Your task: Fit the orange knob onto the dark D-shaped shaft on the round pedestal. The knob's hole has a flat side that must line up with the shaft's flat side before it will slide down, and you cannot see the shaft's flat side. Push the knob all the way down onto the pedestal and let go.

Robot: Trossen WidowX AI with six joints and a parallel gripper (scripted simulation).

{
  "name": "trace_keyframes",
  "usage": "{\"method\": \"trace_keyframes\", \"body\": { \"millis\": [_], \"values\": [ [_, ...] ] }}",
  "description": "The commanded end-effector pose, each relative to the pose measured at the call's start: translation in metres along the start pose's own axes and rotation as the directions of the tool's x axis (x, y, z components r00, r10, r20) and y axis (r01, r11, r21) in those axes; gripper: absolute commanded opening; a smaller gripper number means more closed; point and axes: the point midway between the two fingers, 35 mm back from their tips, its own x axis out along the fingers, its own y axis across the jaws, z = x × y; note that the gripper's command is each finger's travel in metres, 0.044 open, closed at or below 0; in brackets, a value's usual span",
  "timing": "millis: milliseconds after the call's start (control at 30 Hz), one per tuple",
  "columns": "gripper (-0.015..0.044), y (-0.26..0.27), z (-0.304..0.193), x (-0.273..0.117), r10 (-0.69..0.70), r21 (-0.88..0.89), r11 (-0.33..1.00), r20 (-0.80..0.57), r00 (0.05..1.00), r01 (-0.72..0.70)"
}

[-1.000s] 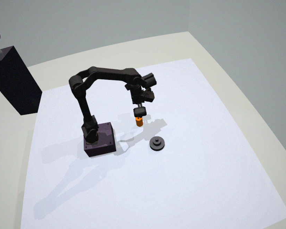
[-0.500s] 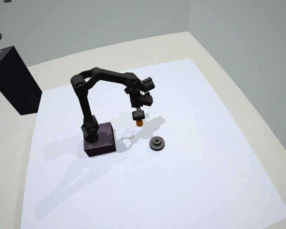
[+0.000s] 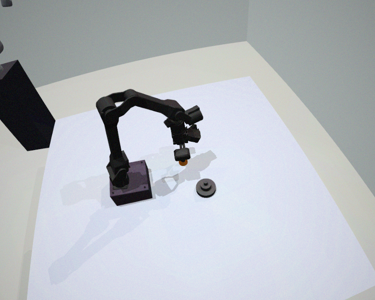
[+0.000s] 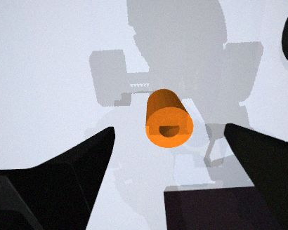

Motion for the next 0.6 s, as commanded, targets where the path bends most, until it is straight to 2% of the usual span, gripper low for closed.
{"method": "trace_keyframes", "body": {
  "millis": [0, 567],
  "values": [
    [0.044, -0.001, 0.0, 0.008, -0.004, 0.004, 1.0, -0.002, 1.0, 0.004],
    [0.044, -0.001, -0.001, 0.036, -0.004, 0.004, 1.0, -0.002, 1.0, 0.004]
  ]
}}
